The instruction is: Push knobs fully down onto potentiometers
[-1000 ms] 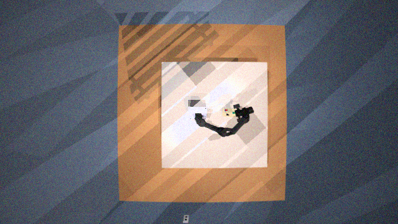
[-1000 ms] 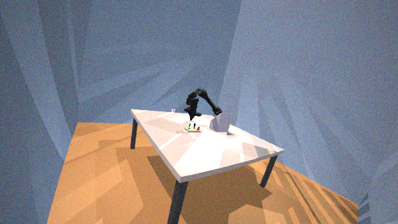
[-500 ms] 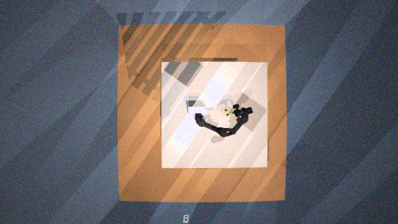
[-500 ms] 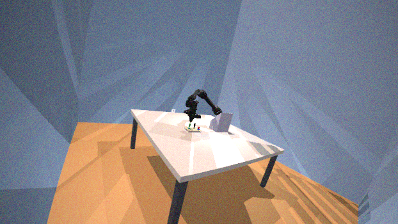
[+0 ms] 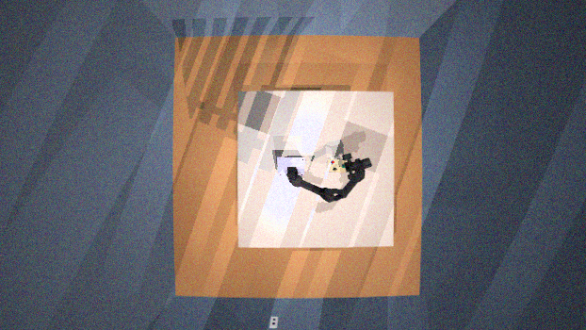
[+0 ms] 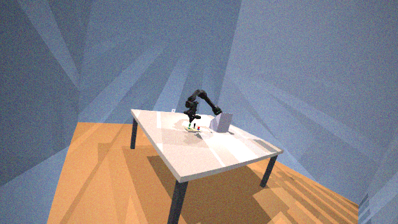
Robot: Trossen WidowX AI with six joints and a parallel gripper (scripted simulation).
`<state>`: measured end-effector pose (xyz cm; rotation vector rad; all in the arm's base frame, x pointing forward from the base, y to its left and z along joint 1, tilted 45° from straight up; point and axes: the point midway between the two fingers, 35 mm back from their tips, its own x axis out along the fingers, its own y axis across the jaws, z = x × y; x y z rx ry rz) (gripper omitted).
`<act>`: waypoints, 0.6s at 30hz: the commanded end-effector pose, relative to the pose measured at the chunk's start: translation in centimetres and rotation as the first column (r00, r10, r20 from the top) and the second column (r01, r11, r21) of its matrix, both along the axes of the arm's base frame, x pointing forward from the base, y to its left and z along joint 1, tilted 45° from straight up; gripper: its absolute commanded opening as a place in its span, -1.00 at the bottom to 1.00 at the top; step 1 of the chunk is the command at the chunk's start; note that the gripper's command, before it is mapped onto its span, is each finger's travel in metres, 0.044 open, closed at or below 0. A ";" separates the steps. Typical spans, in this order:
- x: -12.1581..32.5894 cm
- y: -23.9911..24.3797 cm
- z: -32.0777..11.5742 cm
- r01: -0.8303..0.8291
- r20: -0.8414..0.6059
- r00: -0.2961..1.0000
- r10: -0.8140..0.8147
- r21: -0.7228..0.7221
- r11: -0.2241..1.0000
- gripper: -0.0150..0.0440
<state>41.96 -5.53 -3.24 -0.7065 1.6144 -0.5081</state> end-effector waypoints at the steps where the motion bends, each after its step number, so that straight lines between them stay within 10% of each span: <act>1: 0.0 -0.1 -0.1 -0.004 -0.002 1.000 0.004 -0.003 1.000 -0.49; 18: 0.0 -0.4 -0.4 -0.004 -0.002 1.000 0.004 -0.003 1.000 -0.49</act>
